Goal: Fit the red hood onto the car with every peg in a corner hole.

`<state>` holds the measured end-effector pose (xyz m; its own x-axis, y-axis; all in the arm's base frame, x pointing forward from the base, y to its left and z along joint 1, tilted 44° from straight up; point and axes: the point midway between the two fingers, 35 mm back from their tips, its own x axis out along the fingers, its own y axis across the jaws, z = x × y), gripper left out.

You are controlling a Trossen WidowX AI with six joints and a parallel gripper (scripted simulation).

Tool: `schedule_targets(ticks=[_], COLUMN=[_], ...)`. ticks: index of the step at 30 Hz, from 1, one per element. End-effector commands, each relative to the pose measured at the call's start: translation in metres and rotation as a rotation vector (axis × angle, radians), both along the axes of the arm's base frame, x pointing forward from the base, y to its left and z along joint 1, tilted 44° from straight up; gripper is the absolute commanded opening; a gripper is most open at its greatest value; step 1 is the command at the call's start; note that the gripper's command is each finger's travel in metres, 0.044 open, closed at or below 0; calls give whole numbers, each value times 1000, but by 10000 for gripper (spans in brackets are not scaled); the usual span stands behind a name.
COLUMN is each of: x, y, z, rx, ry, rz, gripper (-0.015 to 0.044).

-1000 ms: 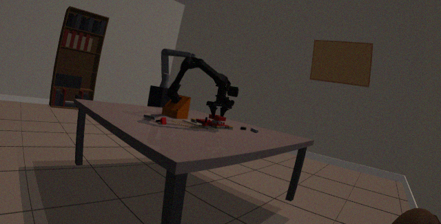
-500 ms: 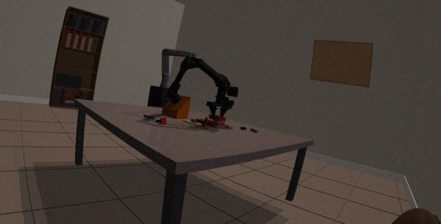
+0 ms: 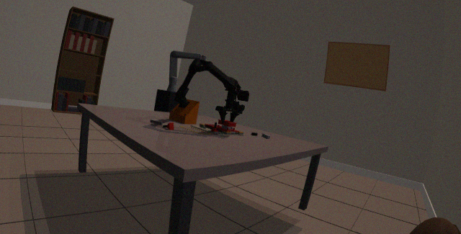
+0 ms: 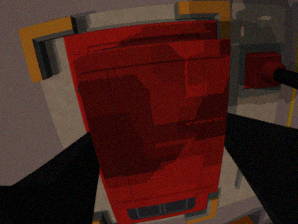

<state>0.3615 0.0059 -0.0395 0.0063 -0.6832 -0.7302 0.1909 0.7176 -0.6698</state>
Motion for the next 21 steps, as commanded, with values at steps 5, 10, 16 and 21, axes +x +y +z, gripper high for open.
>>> schedule_targets(ticks=[5,10,16,21], x=[1,1,1,1], y=[-1,-3,-5,-7], z=[-1,-3,-5,-6], rx=[-3,-3,-3,-3], ry=[1,1,1,1], rz=[5,5,5,5], gripper=[0,0,0,0])
